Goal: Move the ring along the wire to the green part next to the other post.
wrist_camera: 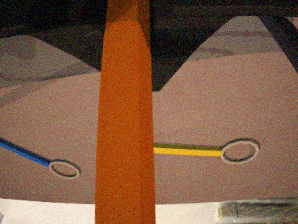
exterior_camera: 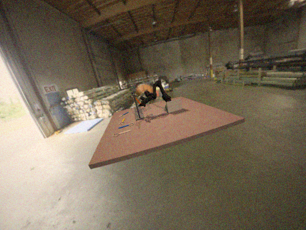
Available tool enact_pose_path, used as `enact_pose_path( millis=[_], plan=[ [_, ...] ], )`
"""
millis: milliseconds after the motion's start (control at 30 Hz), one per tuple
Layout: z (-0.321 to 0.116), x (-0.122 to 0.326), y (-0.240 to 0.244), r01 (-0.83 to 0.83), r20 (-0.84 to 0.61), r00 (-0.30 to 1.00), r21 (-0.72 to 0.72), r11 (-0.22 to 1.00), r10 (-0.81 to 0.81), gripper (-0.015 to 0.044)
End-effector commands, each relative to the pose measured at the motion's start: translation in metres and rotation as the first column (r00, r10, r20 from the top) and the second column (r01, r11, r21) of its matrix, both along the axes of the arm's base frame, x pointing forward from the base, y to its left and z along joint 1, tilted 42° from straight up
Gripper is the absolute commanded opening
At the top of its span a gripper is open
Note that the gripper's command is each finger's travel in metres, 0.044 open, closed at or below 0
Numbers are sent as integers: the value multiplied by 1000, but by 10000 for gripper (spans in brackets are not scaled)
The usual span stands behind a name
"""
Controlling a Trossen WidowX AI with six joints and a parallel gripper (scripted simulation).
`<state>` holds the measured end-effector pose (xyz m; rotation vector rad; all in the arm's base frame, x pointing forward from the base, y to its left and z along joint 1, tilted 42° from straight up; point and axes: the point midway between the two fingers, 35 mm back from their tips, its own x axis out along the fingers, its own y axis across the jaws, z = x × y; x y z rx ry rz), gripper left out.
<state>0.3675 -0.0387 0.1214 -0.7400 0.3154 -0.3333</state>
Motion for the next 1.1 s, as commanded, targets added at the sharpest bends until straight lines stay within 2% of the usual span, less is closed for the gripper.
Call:
enact_pose_path(
  millis=[0,700,1067],
  plan=[
    [-5,0,3,3,-1,1000,4,1000,-3,-150],
    [-19,1,19,2,0,1000,5,1000,-2,-150],
    [-28,1,10,2,0,1000,5,1000,-2,-150]
  ],
)
